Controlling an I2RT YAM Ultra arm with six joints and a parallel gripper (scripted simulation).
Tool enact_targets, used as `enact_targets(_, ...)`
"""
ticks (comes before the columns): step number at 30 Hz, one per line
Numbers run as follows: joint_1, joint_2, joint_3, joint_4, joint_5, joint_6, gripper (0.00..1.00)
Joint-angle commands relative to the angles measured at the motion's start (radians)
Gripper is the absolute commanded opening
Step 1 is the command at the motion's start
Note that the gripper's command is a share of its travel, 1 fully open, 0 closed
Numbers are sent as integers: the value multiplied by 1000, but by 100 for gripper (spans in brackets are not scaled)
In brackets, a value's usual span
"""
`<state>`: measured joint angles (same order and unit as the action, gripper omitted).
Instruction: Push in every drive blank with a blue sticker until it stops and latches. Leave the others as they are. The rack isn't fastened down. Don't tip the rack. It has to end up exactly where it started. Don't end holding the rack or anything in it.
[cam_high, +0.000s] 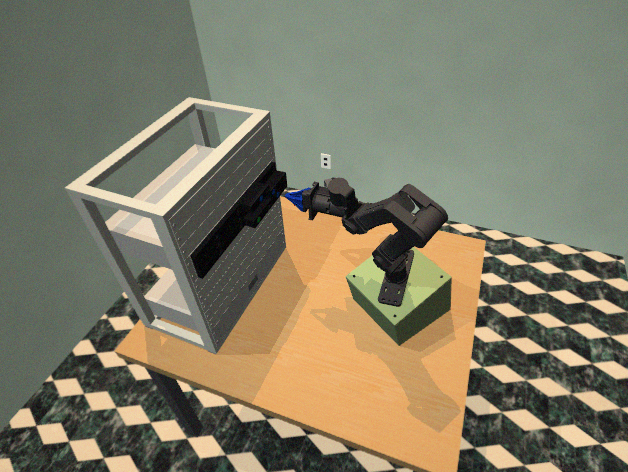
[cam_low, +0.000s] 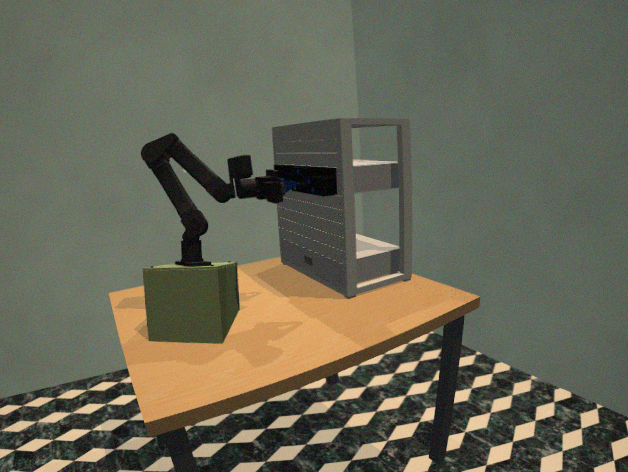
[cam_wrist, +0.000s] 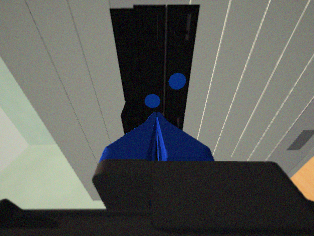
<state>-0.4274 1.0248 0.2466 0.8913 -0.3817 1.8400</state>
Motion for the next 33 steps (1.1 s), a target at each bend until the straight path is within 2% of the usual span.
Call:
enact_targets(1,-14,12,3,35,-1,-6,0)
enact_targets(13,-14,11,3,35,-1,-7,0)
enact_targets(17,11,-29,1,26,12,-8,0)
enact_targets(23,55,-107,1,-71,52,-12,0)
enact_targets(25,55,-107,1,-71,52,-12,0)
enact_targets(33,199,-324,33,-289,183,-29,0)
